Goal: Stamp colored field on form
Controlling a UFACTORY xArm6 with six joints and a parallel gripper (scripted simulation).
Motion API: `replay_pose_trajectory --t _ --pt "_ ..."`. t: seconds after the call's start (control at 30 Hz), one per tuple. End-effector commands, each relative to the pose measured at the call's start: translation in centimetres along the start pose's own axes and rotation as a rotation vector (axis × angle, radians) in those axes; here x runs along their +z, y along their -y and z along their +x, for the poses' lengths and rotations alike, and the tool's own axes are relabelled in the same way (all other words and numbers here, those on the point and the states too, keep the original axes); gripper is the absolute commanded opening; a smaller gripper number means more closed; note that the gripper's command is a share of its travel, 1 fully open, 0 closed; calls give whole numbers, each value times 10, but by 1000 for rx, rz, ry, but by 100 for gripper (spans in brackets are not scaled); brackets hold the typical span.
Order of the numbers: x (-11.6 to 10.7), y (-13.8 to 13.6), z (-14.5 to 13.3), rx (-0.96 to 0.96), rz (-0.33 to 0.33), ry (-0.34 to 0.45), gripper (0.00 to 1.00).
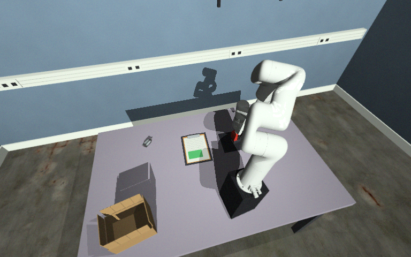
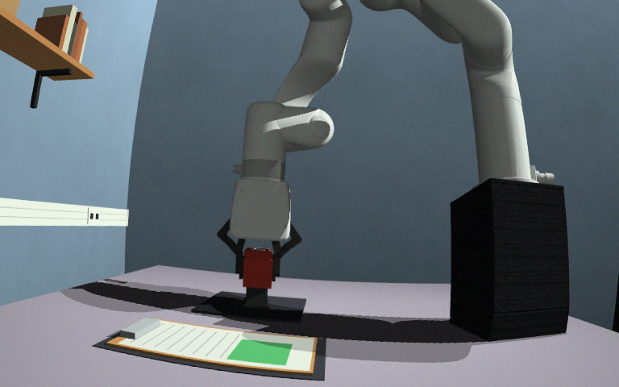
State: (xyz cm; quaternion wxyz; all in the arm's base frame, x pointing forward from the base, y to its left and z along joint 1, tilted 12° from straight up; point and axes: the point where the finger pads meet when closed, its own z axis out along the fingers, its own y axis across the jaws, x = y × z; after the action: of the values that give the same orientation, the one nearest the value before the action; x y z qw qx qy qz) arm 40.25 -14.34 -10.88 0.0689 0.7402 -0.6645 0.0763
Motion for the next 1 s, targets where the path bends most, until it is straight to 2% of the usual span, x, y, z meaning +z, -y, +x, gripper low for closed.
replay_pose_trajectory --t 0.0,0.3,0.73,0.8,0.9,0.97 --pt "-3 2 1 0 4 -1 31" --pt "-38 2 1 0 4 -1 31" --pt "-41 3 -2 2 5 -1 31" --pt "-41 9 -20 11 5 2 31" --pt "-41 24 -77 43 6 10 31" --pt "-41 23 -95 72 5 13 31"
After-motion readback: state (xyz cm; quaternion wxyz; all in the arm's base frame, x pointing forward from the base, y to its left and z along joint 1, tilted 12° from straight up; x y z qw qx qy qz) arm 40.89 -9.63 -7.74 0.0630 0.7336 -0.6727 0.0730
